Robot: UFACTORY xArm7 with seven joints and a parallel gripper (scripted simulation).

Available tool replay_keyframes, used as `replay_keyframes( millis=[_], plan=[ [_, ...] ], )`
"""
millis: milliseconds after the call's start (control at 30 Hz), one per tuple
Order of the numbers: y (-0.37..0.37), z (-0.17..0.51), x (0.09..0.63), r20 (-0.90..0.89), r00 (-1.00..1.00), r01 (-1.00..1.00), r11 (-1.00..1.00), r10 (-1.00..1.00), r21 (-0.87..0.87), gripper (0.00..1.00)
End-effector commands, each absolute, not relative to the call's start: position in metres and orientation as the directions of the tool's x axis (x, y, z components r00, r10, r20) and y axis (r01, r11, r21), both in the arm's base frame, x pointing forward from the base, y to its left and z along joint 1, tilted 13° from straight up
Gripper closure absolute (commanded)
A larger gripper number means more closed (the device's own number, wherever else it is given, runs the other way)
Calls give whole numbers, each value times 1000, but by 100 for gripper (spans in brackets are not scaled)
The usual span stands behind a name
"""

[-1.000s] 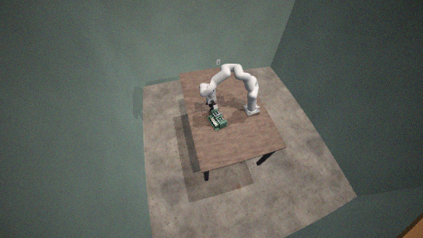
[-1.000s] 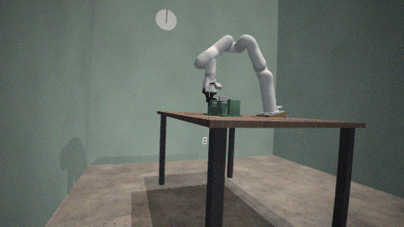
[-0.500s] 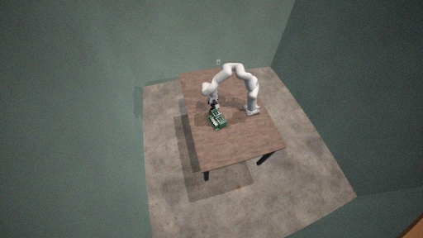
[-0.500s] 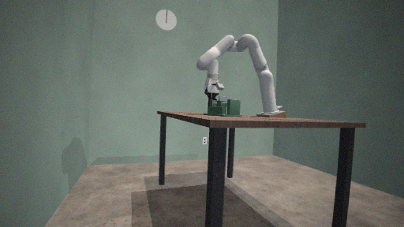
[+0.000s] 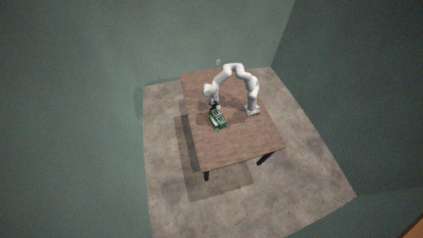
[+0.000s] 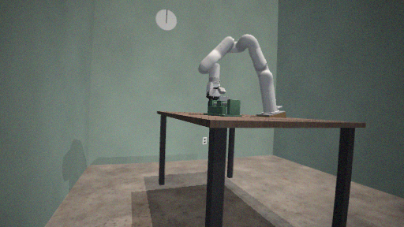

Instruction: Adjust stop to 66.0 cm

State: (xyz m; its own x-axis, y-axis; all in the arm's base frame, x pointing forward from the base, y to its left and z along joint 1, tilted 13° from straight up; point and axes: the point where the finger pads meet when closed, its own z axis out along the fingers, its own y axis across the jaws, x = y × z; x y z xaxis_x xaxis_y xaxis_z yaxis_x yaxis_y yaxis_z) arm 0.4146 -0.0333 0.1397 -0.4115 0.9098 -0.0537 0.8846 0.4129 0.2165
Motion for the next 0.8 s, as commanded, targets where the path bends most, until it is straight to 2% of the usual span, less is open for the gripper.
replay_keyframes(
  millis=[0, 767],
  plan=[
    [-33, 132, 417, -55, -411, 885, 413, 910, 217, 94],
    [-19, 116, 451, -55, -411, 885, 413, 910, 217, 94]
  ],
)
